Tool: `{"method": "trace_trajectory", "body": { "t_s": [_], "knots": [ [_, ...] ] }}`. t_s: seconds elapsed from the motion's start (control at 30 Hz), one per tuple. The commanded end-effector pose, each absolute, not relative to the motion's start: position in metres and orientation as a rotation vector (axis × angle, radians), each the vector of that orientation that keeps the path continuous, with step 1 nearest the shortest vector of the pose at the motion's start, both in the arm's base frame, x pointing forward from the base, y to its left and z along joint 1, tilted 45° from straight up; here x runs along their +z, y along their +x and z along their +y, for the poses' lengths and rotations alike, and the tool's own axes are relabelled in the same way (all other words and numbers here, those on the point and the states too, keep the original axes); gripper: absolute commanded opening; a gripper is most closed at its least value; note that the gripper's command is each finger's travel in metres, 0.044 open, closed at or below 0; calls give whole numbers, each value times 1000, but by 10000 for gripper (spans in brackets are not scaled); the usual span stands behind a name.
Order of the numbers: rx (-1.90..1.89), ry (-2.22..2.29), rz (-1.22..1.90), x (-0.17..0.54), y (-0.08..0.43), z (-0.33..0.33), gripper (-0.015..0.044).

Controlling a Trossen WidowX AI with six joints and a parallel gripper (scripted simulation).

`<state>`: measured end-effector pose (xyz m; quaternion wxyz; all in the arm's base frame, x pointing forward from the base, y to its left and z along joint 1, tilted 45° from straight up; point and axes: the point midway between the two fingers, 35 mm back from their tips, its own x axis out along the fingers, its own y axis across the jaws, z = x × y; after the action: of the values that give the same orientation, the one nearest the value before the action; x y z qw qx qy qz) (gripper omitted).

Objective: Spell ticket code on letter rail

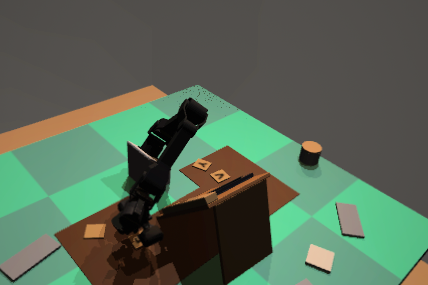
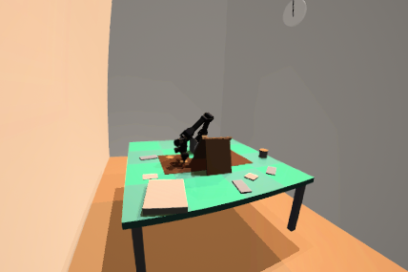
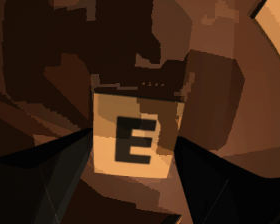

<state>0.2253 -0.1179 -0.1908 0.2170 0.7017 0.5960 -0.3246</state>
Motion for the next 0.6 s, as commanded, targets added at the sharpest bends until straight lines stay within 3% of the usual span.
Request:
{"method": "trace_trajectory", "body": {
  "t_s": [0.0,0.13,0.57],
  "knots": [
    [-899,1947,1649,-189,225,-120,102],
    [-899,1947,1649,-187,225,-122,0],
    [-899,1946,1649,-180,224,-127,0]
  ]
}}
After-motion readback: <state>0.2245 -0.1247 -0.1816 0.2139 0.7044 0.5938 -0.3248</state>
